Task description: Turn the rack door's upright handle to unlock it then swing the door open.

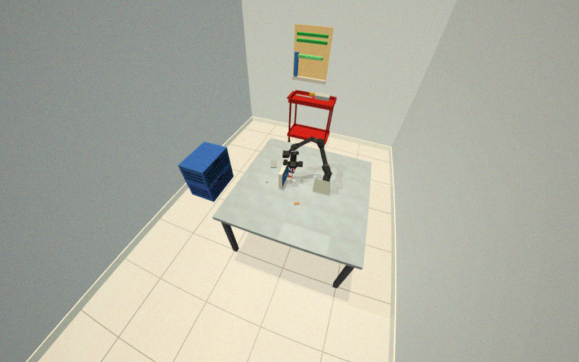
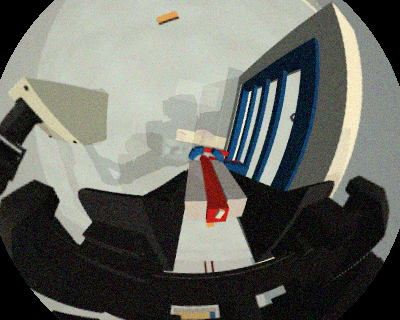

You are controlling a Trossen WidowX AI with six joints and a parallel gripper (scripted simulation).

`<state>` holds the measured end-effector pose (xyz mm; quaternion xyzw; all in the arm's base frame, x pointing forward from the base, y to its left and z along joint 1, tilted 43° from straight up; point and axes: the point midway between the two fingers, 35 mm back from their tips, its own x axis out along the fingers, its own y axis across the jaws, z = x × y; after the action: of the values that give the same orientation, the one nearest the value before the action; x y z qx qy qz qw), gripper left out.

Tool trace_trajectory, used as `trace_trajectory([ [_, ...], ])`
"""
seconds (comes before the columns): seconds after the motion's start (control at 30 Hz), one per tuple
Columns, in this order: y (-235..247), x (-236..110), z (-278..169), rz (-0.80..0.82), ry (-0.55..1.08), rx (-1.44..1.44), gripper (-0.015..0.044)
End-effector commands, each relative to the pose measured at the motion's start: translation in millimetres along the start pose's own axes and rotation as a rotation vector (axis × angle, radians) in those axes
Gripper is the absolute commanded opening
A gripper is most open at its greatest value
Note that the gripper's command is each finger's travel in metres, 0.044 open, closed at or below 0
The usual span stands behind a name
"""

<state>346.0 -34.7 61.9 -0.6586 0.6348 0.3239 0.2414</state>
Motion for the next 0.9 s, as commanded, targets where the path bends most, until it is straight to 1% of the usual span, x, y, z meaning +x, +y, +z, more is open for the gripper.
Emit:
trace_trajectory([
  [0.0,0.2,0.1,0.5,0.001,-0.003,-0.003,0.0154],
  [0.7,0.2,0.1,0.5,0.001,-0.003,-0.003,0.0015],
  [0.87,1.2,0.1,1.2,0.001,-0.003,0.027,0.0015],
])
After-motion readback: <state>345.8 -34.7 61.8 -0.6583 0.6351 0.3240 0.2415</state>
